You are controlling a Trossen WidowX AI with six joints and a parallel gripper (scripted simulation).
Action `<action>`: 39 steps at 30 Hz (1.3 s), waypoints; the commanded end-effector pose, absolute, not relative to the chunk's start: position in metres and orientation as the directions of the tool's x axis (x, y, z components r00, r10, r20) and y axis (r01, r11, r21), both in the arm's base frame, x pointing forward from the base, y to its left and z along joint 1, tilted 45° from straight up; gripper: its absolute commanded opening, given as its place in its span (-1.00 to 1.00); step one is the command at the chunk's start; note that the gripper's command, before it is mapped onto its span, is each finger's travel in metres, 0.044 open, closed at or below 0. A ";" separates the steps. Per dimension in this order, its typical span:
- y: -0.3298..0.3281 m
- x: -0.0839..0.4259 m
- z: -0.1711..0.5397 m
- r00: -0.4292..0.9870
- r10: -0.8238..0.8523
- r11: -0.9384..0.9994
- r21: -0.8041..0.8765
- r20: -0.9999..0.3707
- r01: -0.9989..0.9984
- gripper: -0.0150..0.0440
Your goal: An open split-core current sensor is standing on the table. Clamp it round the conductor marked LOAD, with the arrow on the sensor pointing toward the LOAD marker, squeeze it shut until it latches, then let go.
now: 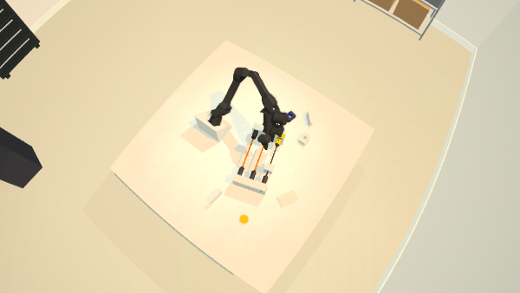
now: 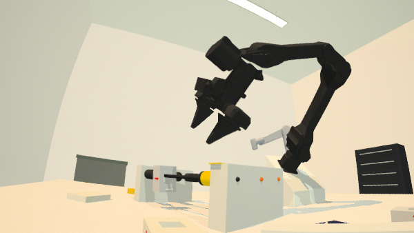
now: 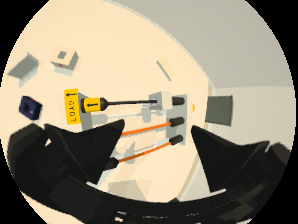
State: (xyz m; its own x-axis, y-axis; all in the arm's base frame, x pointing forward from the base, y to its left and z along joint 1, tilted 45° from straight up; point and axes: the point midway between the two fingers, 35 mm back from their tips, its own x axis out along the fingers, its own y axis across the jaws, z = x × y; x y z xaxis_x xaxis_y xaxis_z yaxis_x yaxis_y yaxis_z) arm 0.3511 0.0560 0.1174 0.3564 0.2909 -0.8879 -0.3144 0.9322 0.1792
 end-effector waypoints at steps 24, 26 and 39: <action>0.056 0.295 0.111 0.617 0.160 0.696 0.531 -0.771 0.483 1.00; 0.056 0.295 0.111 0.617 0.160 0.696 0.531 -0.771 0.483 1.00; 0.057 0.307 0.112 0.551 0.185 0.836 0.425 -0.813 0.346 1.00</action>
